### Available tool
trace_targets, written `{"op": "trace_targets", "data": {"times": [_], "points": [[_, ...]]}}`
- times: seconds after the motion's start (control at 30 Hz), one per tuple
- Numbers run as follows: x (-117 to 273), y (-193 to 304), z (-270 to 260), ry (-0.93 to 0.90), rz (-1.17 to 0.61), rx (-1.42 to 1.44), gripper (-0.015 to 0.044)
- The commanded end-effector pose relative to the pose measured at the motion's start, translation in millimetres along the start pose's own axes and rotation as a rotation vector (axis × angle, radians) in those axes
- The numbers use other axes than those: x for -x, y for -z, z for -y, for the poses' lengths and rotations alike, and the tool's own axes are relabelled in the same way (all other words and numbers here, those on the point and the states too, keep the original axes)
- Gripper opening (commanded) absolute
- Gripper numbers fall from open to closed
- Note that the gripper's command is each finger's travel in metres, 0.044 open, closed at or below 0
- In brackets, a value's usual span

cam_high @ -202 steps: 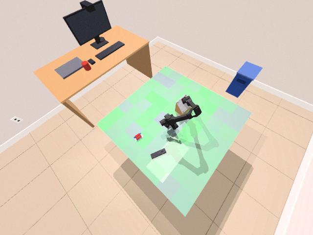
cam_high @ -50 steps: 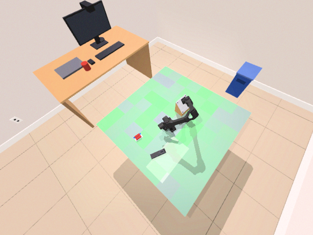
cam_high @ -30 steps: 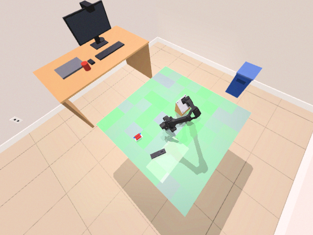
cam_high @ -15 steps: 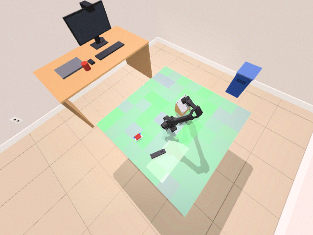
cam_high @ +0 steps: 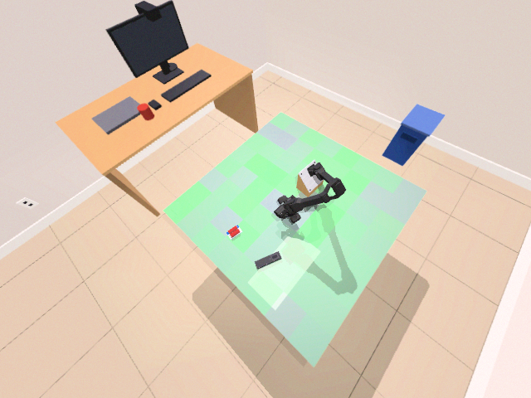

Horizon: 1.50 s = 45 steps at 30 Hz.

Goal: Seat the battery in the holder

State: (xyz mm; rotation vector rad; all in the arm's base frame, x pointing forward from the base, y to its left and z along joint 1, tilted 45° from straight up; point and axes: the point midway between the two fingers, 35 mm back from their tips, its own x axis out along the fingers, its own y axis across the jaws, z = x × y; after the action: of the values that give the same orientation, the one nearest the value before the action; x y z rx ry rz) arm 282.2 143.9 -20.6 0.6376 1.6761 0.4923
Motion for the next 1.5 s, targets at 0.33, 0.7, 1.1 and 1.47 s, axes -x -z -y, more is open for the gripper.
{"op": "trace_targets", "data": {"times": [0.33,0.7,1.1,1.47], "points": [[-1,10,-1,0.000,0.016,0.003,0.0084],[-1,12,-1,-0.001,0.018,0.003,0.0084],[-1,12,-1,-0.001,0.017,0.003,0.0110],[9,12,0,-0.001,0.018,0.003,0.0186]]}}
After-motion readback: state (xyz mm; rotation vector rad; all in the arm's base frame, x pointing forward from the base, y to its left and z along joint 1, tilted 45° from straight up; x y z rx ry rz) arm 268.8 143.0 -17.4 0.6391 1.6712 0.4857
